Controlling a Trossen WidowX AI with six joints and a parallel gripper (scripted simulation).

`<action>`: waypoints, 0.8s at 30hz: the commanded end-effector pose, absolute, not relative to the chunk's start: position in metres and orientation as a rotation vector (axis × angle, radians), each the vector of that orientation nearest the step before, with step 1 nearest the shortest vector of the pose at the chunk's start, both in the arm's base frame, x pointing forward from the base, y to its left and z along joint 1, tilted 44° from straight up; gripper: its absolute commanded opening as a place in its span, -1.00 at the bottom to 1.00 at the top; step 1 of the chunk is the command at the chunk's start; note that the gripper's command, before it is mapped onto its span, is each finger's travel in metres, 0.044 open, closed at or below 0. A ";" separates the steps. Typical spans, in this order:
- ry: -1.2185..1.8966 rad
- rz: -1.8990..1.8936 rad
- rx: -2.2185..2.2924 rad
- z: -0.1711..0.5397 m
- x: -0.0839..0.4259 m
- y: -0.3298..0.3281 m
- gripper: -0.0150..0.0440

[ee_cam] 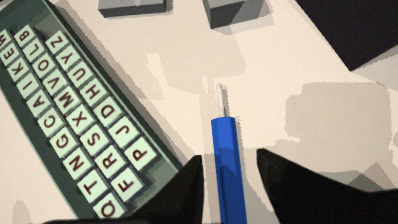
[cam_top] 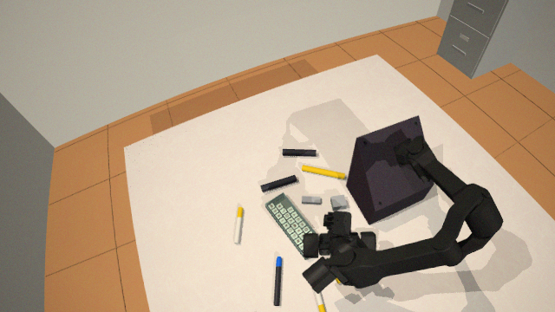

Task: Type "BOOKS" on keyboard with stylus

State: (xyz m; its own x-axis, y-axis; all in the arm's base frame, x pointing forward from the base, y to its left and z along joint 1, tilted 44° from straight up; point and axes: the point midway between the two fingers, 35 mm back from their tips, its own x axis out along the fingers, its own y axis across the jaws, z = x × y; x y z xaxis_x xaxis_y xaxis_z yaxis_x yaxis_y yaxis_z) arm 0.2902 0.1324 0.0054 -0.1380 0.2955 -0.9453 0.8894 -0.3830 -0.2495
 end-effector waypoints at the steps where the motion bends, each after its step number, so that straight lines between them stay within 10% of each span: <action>1: 1.329 -1.561 1.636 0.002 0.289 0.134 0.02; 24: 1.329 -1.561 1.636 -0.011 0.291 0.147 0.02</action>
